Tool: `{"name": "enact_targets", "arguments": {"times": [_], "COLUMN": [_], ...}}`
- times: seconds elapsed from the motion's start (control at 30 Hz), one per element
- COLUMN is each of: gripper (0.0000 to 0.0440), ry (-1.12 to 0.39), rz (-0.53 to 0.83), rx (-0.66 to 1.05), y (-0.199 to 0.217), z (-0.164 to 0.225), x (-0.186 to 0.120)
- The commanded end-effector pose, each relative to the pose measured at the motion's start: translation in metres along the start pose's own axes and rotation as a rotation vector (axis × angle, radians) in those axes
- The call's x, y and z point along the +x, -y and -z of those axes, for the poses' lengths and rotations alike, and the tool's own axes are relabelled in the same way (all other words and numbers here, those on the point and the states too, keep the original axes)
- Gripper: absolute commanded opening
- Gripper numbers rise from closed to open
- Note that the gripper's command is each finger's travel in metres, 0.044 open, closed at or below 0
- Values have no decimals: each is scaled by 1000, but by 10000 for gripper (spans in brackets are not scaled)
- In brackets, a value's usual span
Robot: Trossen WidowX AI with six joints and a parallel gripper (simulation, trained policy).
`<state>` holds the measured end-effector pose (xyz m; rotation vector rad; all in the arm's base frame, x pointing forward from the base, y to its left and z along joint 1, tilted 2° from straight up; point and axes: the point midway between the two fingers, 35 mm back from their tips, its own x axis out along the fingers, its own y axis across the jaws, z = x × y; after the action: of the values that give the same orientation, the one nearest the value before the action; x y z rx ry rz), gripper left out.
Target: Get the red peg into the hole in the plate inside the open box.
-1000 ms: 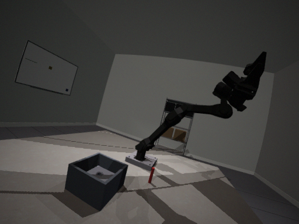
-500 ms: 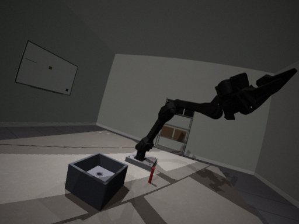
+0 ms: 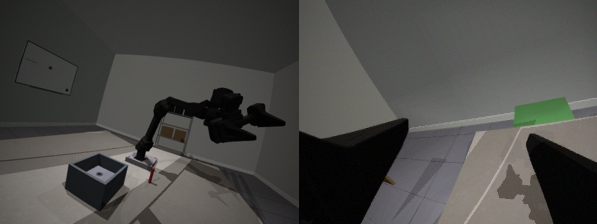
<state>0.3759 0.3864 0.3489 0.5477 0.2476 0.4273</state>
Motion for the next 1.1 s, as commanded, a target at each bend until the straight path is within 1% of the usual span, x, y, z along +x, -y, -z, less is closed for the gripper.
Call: {"name": "enact_targets", "arguments": {"times": [0.0, 0.27, 0.6, 0.83, 1.07], "gripper": [440, 440, 440, 440, 440], "ry": [-89, -330, -583, -709, -785], "rz": [42, 189, 420, 611, 819], "rx": [-7, 8, 95, 190, 307], "y": [20, 78, 146, 187, 223], "z": [18, 62, 106, 126, 139], "x": [-6, -39, -100, -150, -200]}}
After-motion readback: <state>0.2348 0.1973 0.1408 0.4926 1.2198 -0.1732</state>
